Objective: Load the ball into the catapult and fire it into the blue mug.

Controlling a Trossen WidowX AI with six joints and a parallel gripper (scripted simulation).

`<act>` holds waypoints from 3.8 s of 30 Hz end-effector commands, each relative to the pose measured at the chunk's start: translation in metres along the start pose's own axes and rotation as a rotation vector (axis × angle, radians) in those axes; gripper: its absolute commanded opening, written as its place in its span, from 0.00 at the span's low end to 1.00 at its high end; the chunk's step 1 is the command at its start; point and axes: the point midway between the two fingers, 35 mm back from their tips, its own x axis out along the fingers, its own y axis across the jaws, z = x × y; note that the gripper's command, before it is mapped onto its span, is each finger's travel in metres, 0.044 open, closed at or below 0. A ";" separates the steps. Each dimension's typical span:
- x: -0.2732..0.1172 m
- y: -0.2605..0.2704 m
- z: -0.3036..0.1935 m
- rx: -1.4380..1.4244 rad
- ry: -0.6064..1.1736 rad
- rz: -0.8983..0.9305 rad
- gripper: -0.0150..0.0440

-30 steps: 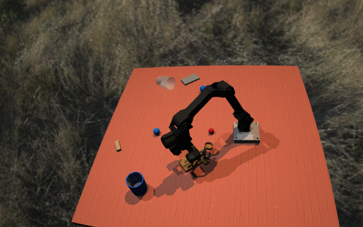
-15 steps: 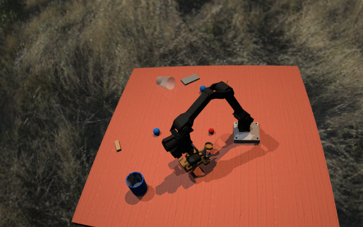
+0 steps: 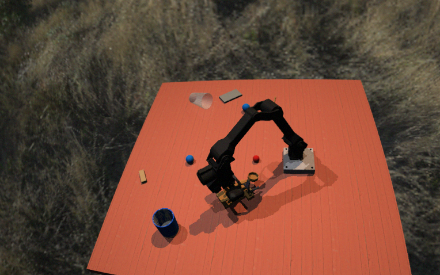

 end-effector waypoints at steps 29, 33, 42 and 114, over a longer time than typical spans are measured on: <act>-0.036 0.000 0.002 -0.002 0.003 -0.001 0.25; -0.030 0.000 0.002 -0.002 0.004 -0.001 0.25; -0.015 -0.001 0.002 -0.003 0.005 -0.001 0.25; -0.078 -0.101 -0.123 0.429 0.008 -0.014 0.76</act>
